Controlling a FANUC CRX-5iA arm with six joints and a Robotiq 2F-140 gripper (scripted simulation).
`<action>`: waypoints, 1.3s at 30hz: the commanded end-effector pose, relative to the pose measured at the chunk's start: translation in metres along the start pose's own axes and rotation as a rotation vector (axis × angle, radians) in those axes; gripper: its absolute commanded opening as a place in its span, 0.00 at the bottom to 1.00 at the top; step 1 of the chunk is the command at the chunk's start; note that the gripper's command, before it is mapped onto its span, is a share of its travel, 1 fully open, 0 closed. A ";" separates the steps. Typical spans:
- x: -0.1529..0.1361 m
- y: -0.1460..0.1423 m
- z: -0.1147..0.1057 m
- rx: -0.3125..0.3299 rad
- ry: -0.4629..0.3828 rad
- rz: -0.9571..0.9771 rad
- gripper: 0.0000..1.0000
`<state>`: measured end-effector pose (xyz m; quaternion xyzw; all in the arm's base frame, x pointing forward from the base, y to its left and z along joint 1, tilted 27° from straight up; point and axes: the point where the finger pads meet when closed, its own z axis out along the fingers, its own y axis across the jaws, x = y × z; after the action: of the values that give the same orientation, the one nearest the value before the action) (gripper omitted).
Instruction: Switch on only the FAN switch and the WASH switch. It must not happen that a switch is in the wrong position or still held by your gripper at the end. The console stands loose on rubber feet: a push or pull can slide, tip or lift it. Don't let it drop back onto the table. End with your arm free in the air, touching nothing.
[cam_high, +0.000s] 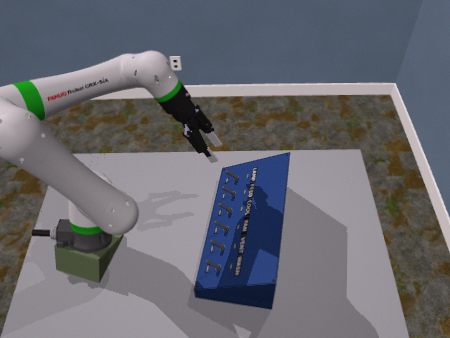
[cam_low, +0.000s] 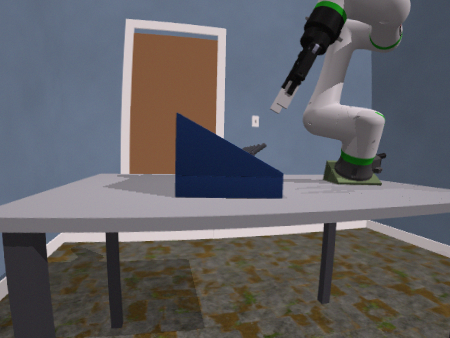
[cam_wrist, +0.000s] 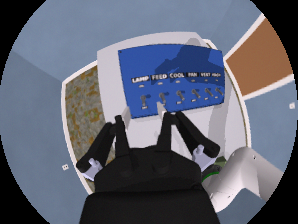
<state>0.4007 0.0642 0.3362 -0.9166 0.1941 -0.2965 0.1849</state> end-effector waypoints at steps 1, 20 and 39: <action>0.000 0.000 0.000 0.000 0.000 0.000 0.44; 0.070 -0.003 -0.001 -0.007 -0.007 0.002 0.44; 0.100 -0.001 0.022 0.000 0.000 0.000 1.00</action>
<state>0.4838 0.0218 0.3727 -0.9166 0.1943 -0.2967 0.1848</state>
